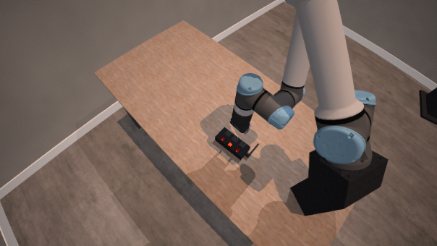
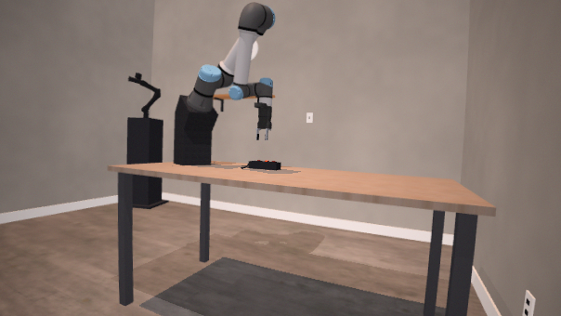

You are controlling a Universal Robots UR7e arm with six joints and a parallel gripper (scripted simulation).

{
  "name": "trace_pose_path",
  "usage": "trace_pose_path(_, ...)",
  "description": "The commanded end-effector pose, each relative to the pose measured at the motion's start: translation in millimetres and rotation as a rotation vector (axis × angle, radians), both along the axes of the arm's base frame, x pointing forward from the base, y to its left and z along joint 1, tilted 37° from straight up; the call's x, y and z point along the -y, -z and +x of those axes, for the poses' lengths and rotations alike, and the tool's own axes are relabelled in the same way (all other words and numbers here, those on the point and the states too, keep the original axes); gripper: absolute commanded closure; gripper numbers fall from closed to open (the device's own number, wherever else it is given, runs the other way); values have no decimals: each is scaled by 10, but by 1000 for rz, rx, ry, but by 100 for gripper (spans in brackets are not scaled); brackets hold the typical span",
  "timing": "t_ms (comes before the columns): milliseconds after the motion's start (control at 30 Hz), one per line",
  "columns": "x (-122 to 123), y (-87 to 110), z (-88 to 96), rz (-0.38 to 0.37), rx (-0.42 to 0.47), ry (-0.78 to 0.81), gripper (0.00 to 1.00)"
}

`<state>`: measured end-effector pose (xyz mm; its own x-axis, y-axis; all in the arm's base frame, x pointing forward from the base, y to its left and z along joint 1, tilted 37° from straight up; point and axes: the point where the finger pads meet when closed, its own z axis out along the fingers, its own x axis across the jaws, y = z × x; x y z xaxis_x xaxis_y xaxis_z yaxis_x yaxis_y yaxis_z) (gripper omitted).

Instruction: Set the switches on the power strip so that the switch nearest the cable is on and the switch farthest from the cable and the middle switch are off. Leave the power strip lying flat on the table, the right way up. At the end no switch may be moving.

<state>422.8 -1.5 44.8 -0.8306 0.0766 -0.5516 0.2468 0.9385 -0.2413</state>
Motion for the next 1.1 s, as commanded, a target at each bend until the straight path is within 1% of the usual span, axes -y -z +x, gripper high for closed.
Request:
trace_pose_path(0, -3, 6, 8, 13, 10, 20, 0)
trace_pose_path(167, -7, 33, 29, 51, 35, 81, 0)
trace_pose_path(367, -21, 93, 75, 131, 89, 209, 0)
trace_pose_path(433, -21, 93, 75, 131, 89, 209, 0)
trace_pose_path(633, -51, 182, 141, 242, 163, 386, 0)
trace_pose_path(933, -128, 347, 272, 436, 294, 696, 0)
trace_pose_path(1000, -128, 347, 272, 436, 294, 696, 0)
trace_pose_path(1067, -148, 384, 304, 478, 322, 764, 0)
